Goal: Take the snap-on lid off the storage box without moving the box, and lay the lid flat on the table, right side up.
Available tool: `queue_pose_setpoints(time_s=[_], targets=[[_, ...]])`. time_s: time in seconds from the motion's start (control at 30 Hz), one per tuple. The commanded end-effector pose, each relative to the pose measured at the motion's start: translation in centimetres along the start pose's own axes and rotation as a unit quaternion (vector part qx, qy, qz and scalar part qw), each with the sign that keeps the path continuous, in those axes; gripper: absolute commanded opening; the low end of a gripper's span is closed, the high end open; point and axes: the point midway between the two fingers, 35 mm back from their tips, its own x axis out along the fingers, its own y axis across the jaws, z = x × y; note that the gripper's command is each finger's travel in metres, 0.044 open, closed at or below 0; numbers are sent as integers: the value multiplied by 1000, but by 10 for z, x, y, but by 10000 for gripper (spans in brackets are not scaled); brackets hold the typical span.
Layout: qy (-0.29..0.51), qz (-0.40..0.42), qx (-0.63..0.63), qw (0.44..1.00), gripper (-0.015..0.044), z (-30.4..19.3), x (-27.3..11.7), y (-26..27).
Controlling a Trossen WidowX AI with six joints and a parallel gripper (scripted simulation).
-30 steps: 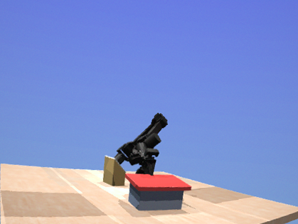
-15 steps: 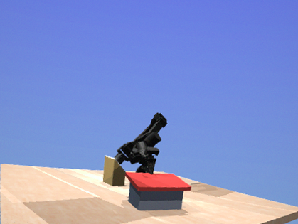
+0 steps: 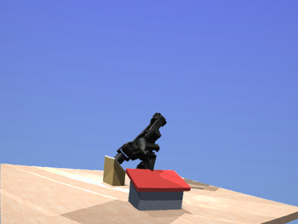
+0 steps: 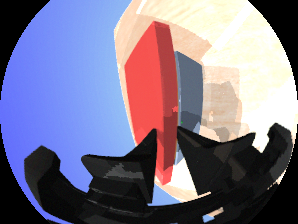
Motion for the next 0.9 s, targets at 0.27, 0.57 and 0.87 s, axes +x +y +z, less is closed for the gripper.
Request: queue_pose_setpoints(time_s=[0.27, 0.57, 0.87], targets=[[2, 4, -4, 1000, 0, -1, -8, 20], [2, 4, -4, 1000, 0, -1, -11, 33], [1, 4, -4, 1000, 0, -2, -13, 46]])
